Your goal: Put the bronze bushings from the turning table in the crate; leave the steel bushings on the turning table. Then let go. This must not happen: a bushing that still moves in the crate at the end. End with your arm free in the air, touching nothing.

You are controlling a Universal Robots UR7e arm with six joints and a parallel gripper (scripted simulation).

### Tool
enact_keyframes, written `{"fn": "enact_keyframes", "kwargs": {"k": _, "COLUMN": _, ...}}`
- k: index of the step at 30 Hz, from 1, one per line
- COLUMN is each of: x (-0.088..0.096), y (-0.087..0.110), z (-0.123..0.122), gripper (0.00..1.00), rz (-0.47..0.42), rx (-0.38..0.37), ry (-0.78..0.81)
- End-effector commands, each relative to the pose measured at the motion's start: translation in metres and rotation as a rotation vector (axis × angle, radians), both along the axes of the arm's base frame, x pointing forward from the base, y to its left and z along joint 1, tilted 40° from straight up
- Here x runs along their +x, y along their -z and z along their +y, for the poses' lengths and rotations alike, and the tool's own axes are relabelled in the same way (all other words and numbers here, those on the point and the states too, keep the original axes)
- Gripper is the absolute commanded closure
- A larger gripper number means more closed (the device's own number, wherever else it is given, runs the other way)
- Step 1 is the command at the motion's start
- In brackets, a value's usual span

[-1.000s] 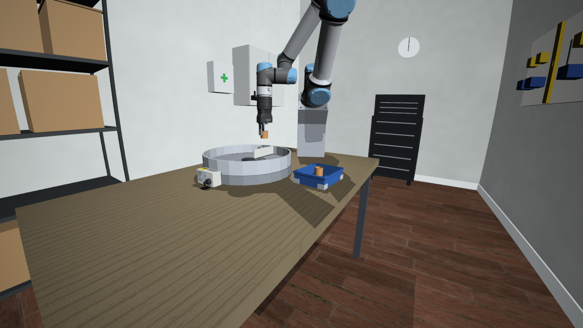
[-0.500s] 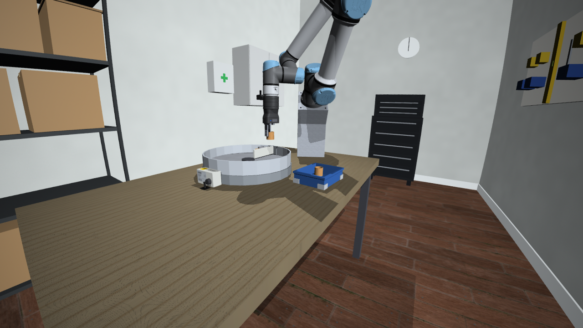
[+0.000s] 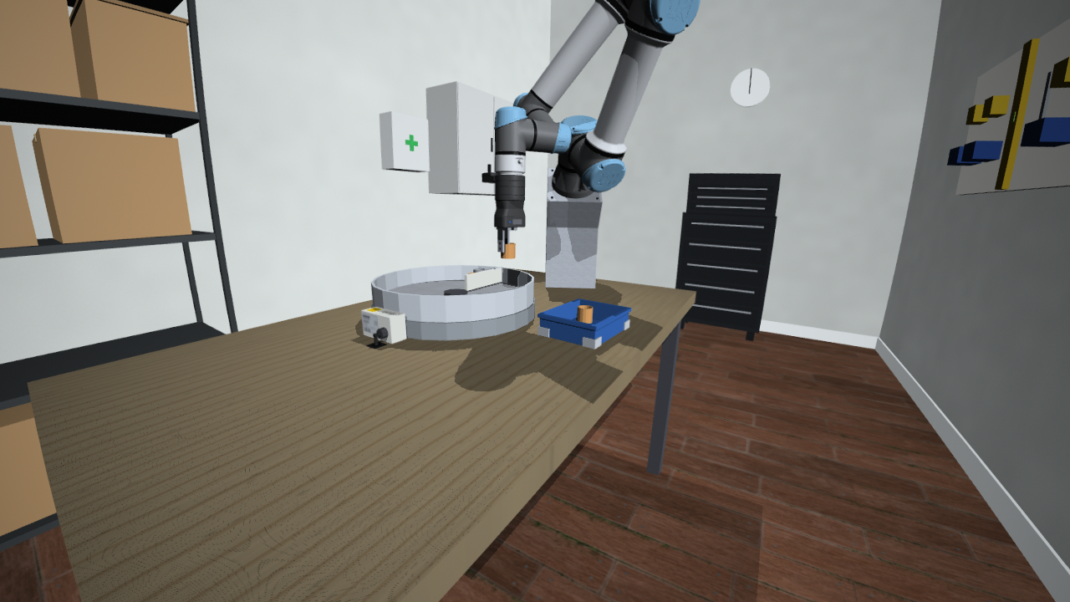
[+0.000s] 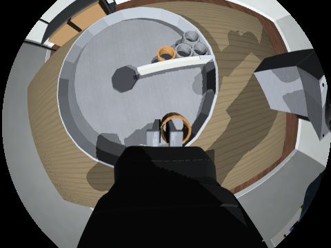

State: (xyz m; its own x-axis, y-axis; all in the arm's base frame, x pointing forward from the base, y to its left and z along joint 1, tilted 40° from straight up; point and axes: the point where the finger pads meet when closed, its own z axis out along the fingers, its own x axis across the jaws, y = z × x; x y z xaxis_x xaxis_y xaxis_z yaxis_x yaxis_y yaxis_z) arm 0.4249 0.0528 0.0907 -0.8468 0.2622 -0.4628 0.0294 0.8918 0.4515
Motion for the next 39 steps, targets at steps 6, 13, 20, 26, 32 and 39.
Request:
{"fn": "enact_keyframes", "kwargs": {"k": 6, "x": 0.002, "y": -0.015, "z": 0.029, "gripper": 1.00, "rz": 0.000, "rx": -0.001, "ry": 0.001}}
{"fn": "enact_keyframes", "kwargs": {"k": 13, "x": 0.003, "y": -0.025, "z": 0.048, "gripper": 1.00, "rz": 0.000, "rx": -0.001, "ry": 0.001}}
{"fn": "enact_keyframes", "kwargs": {"k": 20, "x": 0.003, "y": -0.025, "z": 0.048, "gripper": 1.00, "rz": 0.000, "rx": -0.001, "ry": 0.001}}
{"fn": "enact_keyframes", "kwargs": {"k": 26, "x": 0.007, "y": -0.051, "z": 0.095, "gripper": 1.00, "rz": 0.000, "rx": 0.000, "ry": 0.000}}
{"fn": "enact_keyframes", "kwargs": {"k": 32, "x": 0.007, "y": -0.051, "z": 0.095, "gripper": 1.00, "rz": 0.000, "rx": 0.000, "ry": 0.000}}
{"fn": "enact_keyframes", "kwargs": {"k": 39, "x": 0.008, "y": -0.061, "z": 0.114, "gripper": 1.00, "rz": 0.000, "rx": 0.000, "ry": -0.001}}
